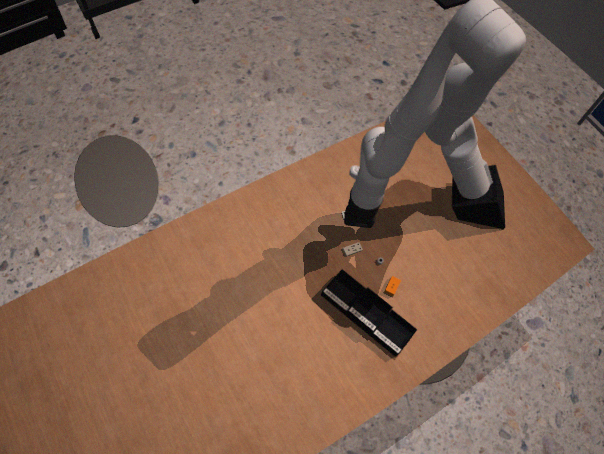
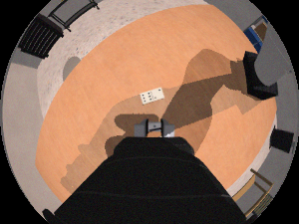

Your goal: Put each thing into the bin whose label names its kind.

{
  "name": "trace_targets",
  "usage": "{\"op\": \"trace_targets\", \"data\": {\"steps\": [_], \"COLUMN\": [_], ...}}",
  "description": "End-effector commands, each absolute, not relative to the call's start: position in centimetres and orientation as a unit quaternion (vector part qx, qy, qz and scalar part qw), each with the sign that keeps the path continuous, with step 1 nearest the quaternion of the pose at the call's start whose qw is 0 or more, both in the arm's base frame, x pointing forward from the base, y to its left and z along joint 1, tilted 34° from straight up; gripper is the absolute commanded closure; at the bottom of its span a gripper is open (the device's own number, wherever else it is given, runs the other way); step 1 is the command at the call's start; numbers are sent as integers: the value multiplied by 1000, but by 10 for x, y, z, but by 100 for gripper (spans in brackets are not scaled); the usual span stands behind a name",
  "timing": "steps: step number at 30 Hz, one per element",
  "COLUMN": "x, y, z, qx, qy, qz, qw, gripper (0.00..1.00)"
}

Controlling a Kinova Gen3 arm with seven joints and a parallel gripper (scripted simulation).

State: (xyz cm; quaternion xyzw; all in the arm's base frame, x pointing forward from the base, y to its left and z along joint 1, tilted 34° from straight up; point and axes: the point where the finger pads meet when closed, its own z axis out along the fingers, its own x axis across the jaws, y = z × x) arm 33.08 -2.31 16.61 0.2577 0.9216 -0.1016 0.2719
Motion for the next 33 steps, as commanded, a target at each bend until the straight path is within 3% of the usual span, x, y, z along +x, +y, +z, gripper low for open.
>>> {"op": "trace_targets", "data": {"steps": [1, 22, 33], "x": [331, 327, 365], "y": [-23, -21, 36], "z": [167, 173, 169], "qx": [255, 250, 260], "qy": [922, 924, 922], "qz": [-102, -105, -100], "qw": [272, 271, 271], "gripper": [51, 51, 51]}}
